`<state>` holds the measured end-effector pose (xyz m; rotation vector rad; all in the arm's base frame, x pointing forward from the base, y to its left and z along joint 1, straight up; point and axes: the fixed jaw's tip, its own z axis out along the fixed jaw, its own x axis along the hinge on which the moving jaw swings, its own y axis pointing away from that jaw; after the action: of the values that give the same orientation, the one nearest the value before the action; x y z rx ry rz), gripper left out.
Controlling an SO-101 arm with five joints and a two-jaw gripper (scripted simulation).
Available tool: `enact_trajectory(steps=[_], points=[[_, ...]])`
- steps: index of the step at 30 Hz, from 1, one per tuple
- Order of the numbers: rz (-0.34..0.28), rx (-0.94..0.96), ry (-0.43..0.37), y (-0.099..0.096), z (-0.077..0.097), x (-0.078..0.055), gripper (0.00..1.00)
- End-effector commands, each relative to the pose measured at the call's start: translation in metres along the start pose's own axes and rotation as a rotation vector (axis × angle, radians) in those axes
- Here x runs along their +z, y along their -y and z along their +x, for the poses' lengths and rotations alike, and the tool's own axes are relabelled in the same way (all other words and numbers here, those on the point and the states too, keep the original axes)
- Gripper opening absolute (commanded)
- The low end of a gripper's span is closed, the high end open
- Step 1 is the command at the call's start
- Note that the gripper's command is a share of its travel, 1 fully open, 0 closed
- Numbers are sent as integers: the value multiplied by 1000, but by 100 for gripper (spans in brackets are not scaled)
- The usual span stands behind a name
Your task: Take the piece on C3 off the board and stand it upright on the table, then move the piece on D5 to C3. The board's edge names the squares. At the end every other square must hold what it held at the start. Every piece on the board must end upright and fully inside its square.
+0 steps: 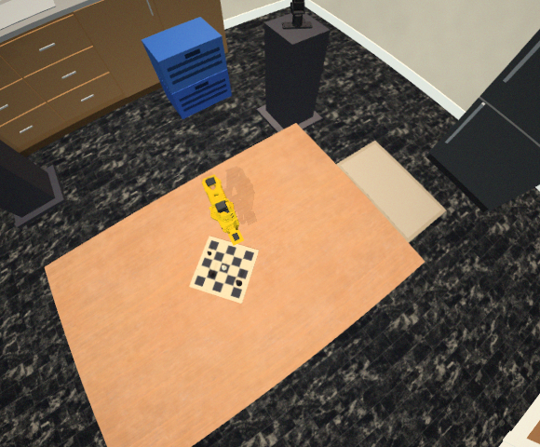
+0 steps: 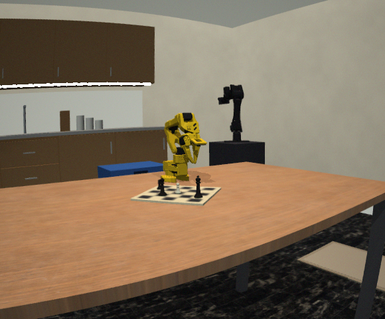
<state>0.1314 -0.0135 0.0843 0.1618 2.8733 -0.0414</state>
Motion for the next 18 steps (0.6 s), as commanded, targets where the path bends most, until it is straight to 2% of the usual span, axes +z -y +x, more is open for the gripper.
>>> enact_trajectory(steps=[1, 11, 18], points=[[-3, -18, 13, -1, 1, 8, 0], [-3, -18, 13, -2, 10, 41, 0], [-3, -18, 12, -2, 12, 50, 0]])
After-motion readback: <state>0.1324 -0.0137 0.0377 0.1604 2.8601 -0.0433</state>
